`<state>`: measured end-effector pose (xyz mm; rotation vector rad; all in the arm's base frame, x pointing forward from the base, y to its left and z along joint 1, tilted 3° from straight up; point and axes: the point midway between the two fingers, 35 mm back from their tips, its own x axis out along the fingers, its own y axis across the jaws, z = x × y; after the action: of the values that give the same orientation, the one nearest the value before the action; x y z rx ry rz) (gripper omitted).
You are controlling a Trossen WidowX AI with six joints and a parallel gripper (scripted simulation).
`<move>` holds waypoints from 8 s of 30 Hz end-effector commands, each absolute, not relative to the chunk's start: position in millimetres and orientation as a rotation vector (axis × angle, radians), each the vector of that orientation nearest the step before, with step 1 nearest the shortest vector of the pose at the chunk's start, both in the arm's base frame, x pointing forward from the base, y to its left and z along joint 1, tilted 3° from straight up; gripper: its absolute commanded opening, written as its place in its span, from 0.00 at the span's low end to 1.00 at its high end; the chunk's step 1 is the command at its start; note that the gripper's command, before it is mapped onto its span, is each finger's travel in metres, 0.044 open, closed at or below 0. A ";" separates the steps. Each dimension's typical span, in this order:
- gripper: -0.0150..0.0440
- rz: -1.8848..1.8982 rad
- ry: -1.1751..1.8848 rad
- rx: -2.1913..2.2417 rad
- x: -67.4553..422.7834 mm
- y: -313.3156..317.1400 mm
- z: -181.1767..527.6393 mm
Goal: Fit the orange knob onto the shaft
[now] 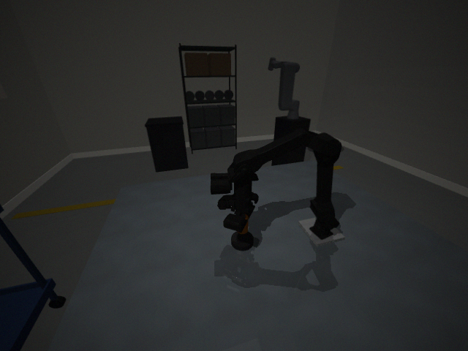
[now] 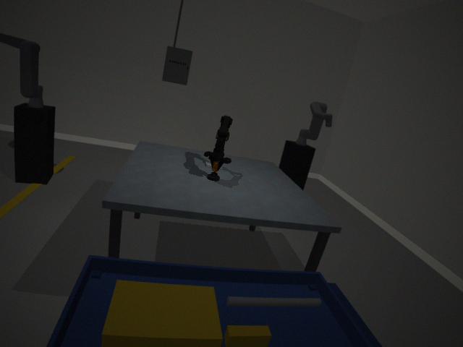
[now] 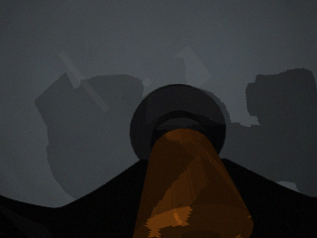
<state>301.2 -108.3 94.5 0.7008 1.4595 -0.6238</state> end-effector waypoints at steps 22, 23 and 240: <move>0.25 -0.783 1.407 0.858 303.4 -109.6 98.2; 0.25 -0.790 1.404 0.866 303.2 -109.5 97.7; 0.25 -1.420 1.046 1.497 302.6 -109.1 99.0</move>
<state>300.7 -108.2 96.2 1.4875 1.0589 -1.4144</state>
